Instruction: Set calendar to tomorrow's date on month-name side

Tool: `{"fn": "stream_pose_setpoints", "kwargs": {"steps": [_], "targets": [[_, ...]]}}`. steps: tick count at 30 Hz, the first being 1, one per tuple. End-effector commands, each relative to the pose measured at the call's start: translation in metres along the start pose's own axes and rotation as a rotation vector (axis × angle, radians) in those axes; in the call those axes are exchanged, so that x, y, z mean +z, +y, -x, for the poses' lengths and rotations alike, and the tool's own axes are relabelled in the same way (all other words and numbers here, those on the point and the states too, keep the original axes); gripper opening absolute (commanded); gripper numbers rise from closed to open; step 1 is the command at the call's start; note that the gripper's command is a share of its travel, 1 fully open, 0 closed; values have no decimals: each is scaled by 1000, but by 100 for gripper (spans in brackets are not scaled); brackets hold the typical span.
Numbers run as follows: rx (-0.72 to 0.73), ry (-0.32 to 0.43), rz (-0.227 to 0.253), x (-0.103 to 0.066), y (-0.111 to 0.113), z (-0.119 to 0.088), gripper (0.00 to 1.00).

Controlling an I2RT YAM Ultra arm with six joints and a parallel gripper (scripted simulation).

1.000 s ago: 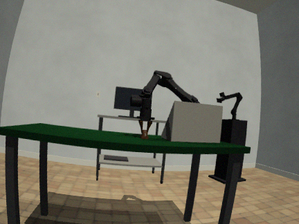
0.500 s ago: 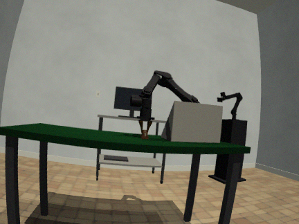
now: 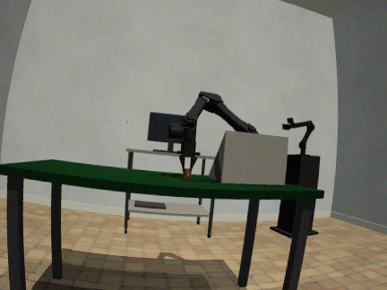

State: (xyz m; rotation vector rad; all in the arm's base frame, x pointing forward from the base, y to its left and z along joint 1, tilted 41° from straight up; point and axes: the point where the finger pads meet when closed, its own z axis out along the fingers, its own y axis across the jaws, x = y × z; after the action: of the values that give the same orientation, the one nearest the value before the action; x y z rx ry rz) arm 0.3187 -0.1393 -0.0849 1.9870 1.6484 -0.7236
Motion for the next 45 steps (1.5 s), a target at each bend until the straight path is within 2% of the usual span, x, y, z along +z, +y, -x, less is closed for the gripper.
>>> {"fn": "stream_pose_setpoints", "kwargs": {"steps": [1,18,45], "targets": [[2,-8,15,-3,4,1,26],[2,-8,15,3,4,1,26],[2,-8,15,3,4,1,26]]}}
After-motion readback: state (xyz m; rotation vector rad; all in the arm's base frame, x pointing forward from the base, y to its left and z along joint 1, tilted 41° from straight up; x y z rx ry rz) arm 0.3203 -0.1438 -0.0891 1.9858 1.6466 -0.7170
